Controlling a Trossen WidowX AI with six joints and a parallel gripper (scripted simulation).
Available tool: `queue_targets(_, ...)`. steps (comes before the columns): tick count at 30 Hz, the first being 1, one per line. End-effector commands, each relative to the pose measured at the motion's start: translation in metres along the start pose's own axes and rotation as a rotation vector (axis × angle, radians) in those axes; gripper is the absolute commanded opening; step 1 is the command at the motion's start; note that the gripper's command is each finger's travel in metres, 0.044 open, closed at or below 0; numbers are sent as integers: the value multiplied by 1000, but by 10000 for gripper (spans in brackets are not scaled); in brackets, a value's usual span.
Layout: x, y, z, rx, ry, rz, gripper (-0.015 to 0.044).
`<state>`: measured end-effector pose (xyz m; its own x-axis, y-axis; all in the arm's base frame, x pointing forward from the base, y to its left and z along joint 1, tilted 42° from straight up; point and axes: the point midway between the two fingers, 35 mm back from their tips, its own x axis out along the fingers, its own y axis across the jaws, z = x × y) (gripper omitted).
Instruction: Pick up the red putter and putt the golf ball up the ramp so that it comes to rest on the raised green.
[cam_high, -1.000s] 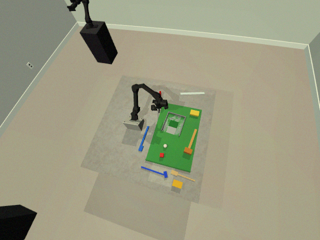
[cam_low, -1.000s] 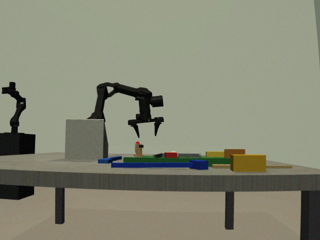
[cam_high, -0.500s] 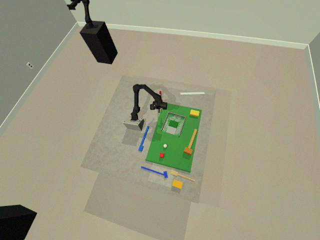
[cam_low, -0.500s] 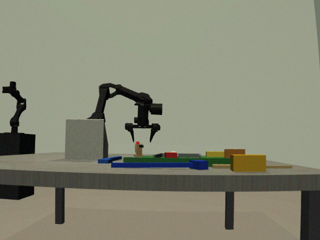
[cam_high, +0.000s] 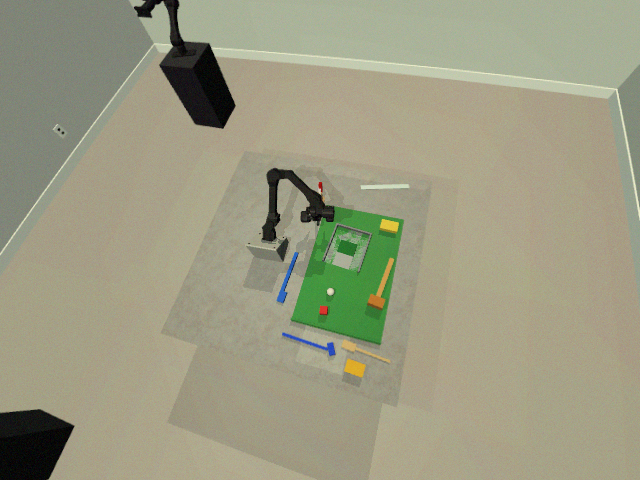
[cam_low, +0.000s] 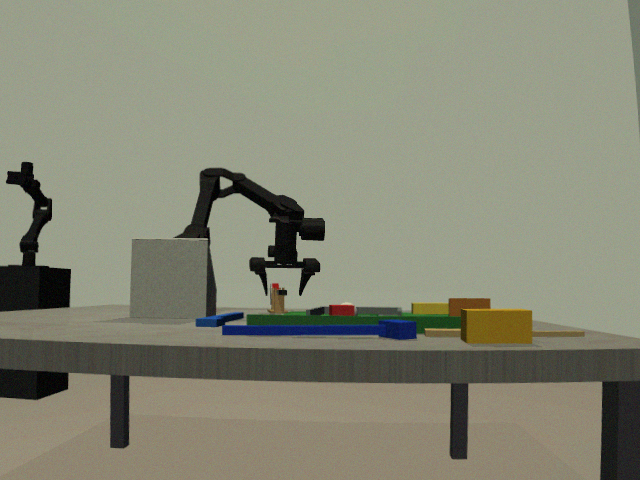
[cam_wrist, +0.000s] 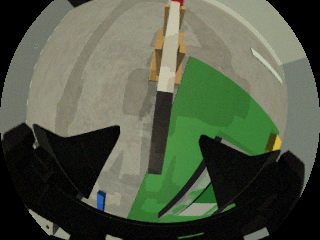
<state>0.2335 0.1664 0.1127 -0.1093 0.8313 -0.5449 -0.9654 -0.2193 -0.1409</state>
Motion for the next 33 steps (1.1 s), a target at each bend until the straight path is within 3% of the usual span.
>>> queue_targets(1, 4, 2, -2, 12, -5, 2, 440)
queue_targets(17, 24, 2, -7, 12, -6, 1, 440)
queue_targets(32, 22, 0, -5, -1, -6, -2, 46)
queue_targets(33, 22, 0, -5, -1, -6, -2, 40)
